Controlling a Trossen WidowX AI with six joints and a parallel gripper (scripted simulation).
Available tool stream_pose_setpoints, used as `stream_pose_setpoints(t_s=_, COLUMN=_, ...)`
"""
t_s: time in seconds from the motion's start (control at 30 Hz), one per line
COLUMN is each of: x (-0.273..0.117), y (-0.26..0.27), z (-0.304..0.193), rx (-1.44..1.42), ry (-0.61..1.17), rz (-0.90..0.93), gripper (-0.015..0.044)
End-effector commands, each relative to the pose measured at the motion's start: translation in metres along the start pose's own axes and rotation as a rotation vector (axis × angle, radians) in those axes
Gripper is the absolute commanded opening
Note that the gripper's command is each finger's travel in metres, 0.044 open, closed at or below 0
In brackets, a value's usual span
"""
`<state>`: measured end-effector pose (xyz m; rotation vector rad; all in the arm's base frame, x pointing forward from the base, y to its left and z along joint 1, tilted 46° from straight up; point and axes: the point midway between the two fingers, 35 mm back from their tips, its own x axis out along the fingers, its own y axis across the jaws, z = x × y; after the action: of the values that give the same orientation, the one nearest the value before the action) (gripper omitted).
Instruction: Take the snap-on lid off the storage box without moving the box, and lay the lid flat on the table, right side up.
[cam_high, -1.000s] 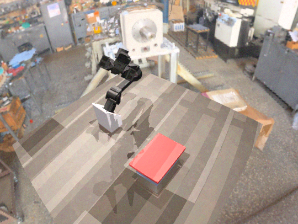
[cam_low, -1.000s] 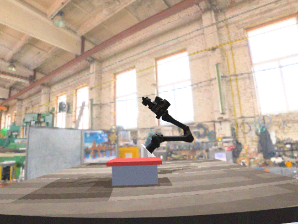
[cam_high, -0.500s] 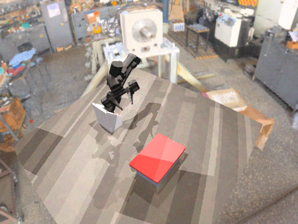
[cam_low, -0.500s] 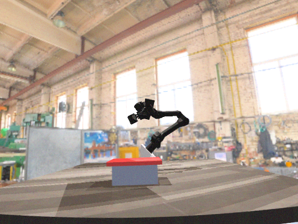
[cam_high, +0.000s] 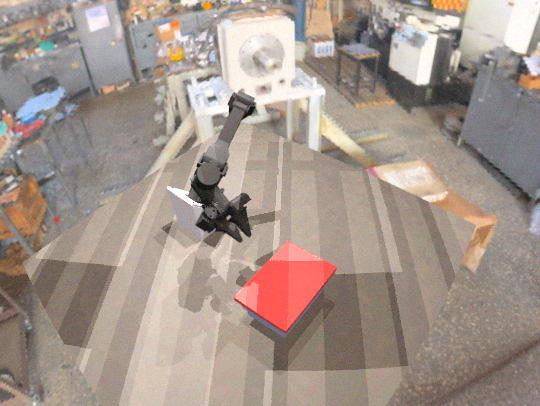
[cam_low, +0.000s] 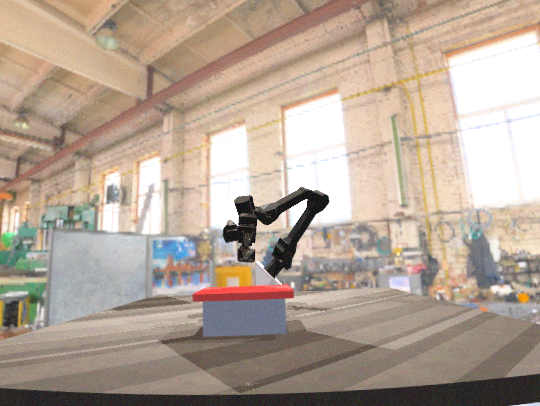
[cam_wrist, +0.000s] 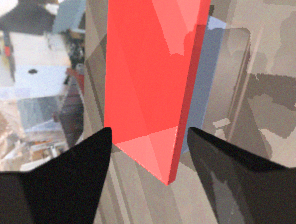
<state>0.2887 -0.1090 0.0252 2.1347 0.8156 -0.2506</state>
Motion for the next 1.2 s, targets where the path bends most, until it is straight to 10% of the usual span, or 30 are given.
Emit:
stream_pose_setpoints(t_s=0.0, x=0.007, y=-0.004, z=-0.002, rx=0.084, ry=0.042, rz=-0.017, gripper=0.0235)
stream_pose_setpoints(t_s=1.17, x=0.057, y=-0.046, z=-0.006, rx=0.083, ry=0.04, rz=-0.023, gripper=0.0235)
